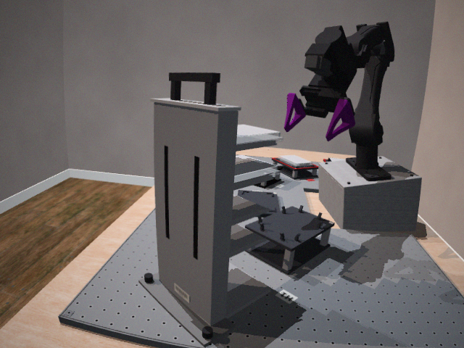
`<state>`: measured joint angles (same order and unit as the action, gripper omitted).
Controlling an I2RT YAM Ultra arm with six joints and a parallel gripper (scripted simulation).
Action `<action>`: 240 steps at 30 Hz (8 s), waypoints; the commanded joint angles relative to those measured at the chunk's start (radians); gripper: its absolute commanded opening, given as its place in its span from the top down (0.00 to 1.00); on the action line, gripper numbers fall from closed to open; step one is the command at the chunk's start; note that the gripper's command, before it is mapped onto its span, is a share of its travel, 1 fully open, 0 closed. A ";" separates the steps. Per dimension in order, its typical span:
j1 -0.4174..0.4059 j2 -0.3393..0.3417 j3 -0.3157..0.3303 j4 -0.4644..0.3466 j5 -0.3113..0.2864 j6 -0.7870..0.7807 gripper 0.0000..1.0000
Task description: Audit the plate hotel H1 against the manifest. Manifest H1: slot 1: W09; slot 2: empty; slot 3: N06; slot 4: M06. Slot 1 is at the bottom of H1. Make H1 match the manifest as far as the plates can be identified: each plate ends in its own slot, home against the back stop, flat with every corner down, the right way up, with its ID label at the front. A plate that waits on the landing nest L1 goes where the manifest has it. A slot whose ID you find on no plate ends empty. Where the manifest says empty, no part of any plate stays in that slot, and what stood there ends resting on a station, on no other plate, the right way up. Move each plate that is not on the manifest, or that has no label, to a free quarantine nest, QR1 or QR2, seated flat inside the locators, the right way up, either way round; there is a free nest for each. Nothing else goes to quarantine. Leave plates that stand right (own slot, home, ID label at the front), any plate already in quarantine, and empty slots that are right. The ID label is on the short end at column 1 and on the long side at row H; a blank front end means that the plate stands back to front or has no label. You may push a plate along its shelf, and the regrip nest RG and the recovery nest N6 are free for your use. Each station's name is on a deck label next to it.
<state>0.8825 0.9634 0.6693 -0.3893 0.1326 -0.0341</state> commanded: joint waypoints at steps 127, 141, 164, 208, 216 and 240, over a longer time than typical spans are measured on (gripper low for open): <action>-0.045 0.483 0.160 0.355 -0.036 -0.027 0.00; -0.047 0.543 0.221 0.353 -0.037 -0.028 0.00; -0.049 0.643 0.335 0.340 -0.039 -0.029 0.00; -0.048 0.620 0.310 0.342 -0.038 -0.028 0.14; -0.047 0.581 0.267 0.347 -0.038 -0.028 0.14; -0.045 0.478 0.158 0.351 -0.036 -0.026 0.14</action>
<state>0.8368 1.4612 0.8246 -0.0360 0.0963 -0.0616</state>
